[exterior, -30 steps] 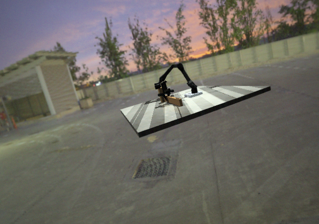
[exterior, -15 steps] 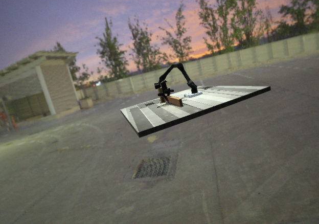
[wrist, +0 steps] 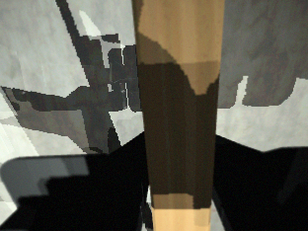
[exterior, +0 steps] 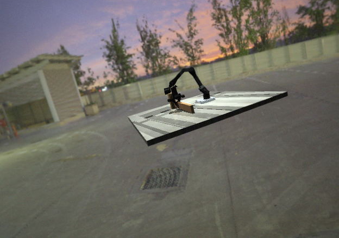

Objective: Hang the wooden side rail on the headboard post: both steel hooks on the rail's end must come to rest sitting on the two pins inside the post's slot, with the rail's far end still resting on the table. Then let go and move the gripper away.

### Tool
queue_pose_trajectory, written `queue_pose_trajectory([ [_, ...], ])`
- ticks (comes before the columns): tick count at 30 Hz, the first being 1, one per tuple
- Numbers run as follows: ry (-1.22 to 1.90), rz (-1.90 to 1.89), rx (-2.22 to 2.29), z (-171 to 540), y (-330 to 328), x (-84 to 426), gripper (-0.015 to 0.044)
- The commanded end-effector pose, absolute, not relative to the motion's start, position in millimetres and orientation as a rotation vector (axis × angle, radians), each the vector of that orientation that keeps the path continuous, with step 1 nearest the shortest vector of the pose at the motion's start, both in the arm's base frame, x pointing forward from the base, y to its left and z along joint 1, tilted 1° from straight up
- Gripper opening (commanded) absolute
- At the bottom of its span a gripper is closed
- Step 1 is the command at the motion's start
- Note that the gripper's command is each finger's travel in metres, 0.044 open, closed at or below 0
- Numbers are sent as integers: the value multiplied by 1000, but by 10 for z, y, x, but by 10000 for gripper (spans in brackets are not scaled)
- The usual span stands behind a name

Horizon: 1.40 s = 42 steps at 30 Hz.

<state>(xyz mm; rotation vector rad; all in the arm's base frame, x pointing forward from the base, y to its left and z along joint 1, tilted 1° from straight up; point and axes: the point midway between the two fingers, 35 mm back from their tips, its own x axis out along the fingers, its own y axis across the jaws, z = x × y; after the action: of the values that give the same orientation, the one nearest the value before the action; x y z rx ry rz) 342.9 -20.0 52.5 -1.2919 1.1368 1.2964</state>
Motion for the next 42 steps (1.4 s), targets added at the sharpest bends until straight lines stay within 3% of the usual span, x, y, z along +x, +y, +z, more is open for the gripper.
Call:
queue_pose_trajectory([
  [1, 1122, 1279, -1299, 600, -199, 3465, 0],
  [42, 1122, 1279, -1299, 669, -200, 3463, 0],
])
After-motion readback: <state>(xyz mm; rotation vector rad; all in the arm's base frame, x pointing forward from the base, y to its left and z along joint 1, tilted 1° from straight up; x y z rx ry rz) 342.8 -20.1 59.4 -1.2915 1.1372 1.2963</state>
